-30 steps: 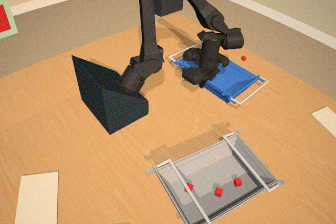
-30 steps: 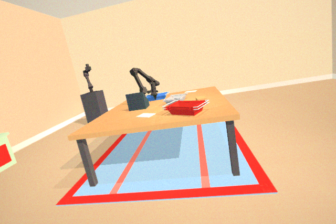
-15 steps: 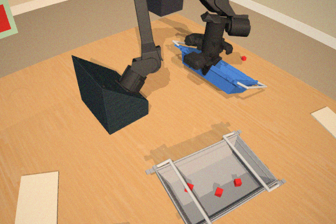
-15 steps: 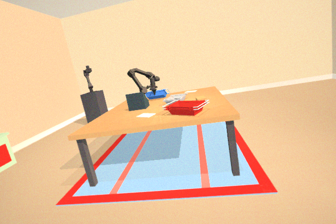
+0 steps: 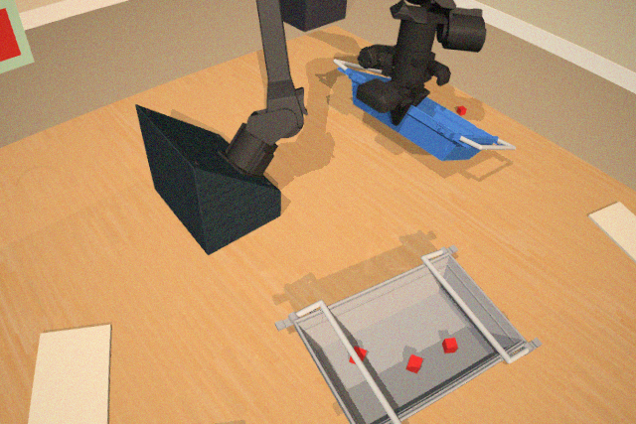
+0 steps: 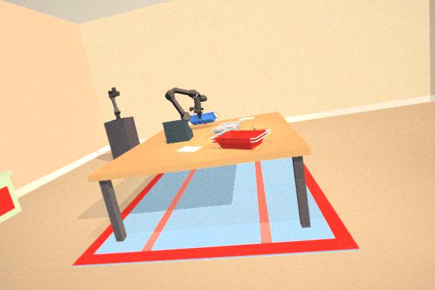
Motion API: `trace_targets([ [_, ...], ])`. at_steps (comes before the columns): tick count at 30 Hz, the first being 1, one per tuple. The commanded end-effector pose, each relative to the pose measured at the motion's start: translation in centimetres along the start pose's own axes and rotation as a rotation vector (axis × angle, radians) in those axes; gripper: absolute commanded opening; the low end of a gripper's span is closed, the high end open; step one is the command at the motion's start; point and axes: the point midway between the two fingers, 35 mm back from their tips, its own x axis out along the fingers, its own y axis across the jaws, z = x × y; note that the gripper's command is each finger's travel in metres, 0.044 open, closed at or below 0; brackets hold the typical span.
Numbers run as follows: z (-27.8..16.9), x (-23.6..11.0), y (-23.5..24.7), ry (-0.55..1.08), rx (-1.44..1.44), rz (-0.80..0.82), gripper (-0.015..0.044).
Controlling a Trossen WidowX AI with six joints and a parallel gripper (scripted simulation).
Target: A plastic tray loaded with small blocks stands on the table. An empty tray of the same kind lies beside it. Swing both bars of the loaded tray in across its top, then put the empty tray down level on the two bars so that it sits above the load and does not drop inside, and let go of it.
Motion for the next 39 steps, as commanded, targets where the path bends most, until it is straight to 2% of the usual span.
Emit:
trace_targets([
  [1,-0.3,-1.4,-1.1,0.007,-0.008,-0.016,0.0000],
  [14,-1.1,-5.1,-3.7,0.008,-0.009,-0.017,0.0000],
  [39,-1.1,-5.1,-3.7,0.008,-0.009,-0.017,0.0000],
])
